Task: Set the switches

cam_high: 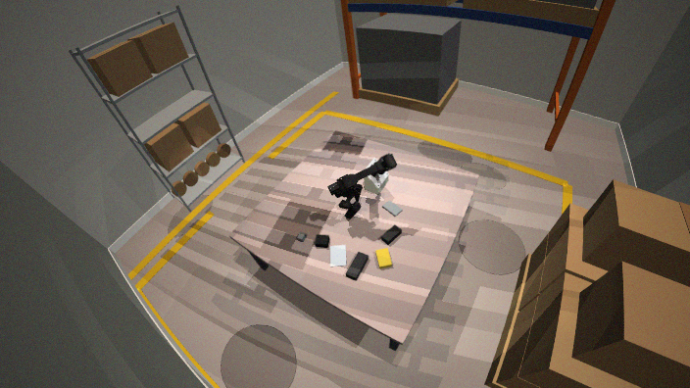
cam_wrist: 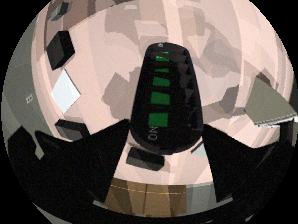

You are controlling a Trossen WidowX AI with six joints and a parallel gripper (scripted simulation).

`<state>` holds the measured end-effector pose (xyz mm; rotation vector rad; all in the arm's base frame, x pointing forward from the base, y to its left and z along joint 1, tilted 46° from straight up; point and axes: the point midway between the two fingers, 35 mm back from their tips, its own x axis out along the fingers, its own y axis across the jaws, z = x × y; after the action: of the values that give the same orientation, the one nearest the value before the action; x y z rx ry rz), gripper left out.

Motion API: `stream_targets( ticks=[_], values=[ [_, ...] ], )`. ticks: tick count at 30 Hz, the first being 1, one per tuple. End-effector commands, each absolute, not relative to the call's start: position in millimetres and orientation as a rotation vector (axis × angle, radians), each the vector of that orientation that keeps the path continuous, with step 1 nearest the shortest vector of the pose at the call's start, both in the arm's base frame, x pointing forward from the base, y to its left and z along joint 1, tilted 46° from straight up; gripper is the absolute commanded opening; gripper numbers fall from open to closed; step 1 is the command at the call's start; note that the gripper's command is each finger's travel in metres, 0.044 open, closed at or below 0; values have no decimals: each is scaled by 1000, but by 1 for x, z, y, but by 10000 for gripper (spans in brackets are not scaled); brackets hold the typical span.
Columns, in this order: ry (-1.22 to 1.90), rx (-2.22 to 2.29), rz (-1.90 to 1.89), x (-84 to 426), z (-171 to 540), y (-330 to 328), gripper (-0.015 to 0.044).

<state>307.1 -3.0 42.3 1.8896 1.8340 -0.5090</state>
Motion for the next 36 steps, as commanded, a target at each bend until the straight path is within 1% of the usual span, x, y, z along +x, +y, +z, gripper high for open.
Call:
stream_targets(
  ticks=[1, 36],
  values=[
    [1846, 1884, -508, 307, 36, -5, 336],
    [1880, 1916, -460, 308, 18, -30, 336]
  ],
)
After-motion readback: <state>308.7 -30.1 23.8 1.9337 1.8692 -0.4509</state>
